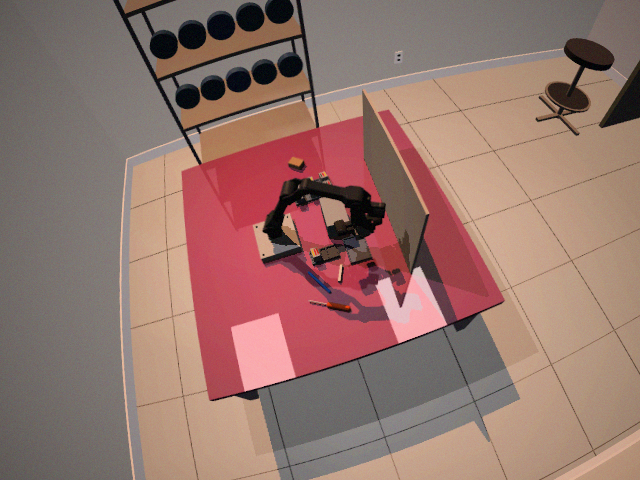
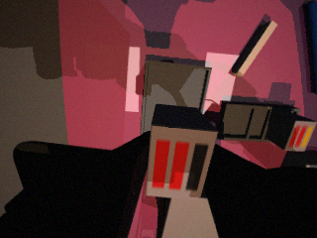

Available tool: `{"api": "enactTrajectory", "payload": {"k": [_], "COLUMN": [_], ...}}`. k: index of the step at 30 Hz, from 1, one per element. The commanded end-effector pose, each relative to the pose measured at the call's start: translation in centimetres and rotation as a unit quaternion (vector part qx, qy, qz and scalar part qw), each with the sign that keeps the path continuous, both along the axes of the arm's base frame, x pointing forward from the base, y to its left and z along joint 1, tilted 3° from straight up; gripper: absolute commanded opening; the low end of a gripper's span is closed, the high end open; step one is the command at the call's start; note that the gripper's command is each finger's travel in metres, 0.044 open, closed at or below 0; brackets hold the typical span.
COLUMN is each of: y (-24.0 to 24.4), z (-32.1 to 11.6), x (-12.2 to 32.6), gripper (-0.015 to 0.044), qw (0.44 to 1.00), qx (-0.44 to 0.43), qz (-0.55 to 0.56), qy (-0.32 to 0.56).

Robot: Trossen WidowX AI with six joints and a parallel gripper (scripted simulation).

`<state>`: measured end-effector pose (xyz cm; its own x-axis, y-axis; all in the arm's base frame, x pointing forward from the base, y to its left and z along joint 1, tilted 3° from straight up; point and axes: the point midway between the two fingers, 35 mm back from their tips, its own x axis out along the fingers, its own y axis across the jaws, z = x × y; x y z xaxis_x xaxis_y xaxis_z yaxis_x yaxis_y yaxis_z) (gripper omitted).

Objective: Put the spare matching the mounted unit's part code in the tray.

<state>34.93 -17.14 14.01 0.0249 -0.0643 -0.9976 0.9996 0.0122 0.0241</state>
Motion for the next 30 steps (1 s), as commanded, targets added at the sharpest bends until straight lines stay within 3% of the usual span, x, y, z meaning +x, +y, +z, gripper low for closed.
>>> {"api": "enactTrajectory", "payload": {"k": [1,30], "y": [-0.1,-0.3], "z": [-0.4,-2.7], "x": [0.0,0.2], "gripper": [0.0,0.0], "qw": [1.0,1.0], "qx": [0.0,0.0], "qz": [0.0,0.0], "qy": [0.001,0.001]}}
